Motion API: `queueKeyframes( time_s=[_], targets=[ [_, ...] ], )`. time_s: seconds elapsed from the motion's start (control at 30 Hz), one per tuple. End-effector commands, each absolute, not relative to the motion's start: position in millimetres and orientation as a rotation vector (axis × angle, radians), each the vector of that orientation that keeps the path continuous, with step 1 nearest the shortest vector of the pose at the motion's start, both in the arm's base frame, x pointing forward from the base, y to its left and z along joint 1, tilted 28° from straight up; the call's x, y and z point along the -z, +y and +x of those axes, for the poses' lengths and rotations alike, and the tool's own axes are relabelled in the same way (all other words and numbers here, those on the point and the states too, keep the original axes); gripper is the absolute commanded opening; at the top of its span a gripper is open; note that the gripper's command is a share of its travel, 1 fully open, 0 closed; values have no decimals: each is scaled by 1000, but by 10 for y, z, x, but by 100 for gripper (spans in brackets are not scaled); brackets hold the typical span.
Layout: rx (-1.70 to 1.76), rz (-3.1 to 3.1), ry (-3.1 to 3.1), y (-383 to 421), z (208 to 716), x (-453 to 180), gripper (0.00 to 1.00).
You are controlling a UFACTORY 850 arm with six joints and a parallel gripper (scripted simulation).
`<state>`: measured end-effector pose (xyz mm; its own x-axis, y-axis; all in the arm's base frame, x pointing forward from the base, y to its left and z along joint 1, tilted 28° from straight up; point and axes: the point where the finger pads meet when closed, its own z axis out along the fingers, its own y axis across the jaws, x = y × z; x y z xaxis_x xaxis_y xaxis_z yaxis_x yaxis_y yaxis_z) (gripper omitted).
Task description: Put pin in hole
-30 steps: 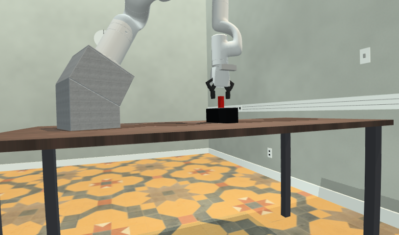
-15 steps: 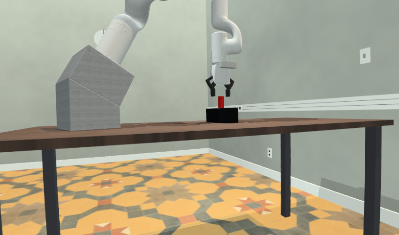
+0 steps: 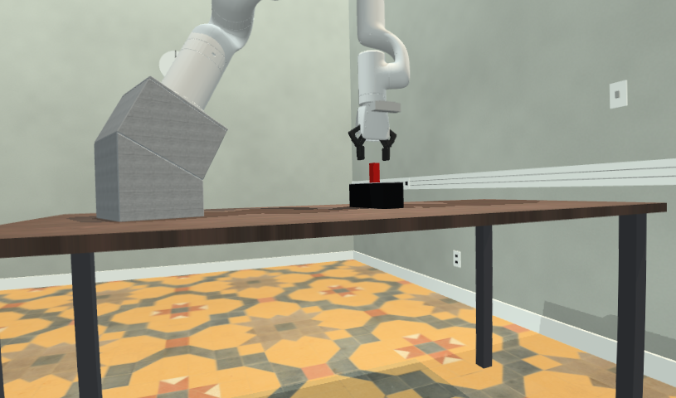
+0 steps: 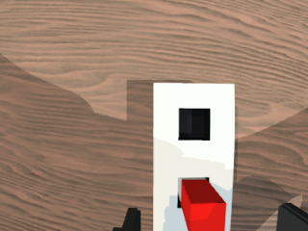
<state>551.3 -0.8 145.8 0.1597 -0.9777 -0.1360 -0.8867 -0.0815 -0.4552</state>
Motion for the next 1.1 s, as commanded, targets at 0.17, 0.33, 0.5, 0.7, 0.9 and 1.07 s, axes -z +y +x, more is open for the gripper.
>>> queueKeyframes(
  time_s=[0.17, 0.33, 0.5, 0.7, 0.9, 1.07],
  targets=[
    [280, -2012, 1768, -13, 5504, -1483, 100],
    [280, -2012, 1768, -13, 5504, -1483, 100],
    [280, -2012, 1768, -40, 5443, -1605, 100],
    [280, -2012, 1768, -40, 5443, -1605, 100],
    [280, -2012, 1768, -40, 5443, -1605, 100],
    [280, -2012, 1768, -137, 5226, -2044, 100]
  ],
)
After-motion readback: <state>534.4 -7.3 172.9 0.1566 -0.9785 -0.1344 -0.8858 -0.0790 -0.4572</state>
